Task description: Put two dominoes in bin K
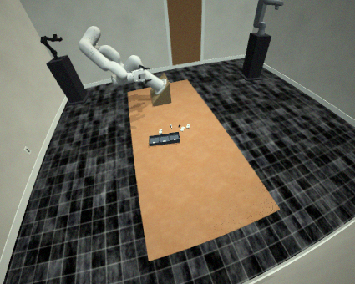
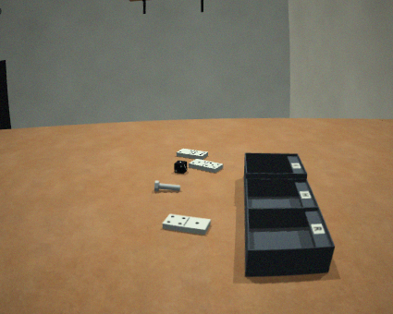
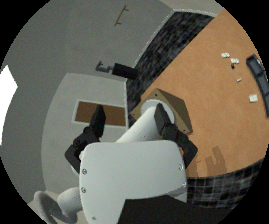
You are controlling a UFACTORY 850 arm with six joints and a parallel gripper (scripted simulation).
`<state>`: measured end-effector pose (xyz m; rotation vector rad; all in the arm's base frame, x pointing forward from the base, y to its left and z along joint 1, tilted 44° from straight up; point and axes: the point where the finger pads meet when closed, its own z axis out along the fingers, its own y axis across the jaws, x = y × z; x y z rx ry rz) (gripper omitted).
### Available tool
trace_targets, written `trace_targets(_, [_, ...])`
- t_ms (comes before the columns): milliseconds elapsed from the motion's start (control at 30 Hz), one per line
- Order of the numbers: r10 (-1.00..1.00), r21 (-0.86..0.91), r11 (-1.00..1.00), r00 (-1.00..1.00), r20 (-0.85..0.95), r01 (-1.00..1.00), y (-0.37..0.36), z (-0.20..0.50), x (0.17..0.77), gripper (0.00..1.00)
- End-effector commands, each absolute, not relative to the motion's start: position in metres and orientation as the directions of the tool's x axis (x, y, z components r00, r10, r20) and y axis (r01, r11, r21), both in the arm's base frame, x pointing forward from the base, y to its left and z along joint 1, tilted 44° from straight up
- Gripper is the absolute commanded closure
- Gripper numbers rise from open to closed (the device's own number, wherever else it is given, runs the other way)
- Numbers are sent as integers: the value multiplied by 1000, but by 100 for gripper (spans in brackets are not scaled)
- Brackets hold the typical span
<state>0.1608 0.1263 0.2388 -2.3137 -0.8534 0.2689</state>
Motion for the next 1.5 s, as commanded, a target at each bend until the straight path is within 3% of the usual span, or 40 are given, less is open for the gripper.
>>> trace_targets(0, [641,-639,-577,767,31,508,126,239,161,0])
trace_targets(533, [641,-639,-577,767,31,508,126,239,161,0])
trace_targets(567, [641,-639,-577,767,31,508,121,233,162,93])
trace_targets(1467, [641,-639,-577,767,30,508,4,112,182,93])
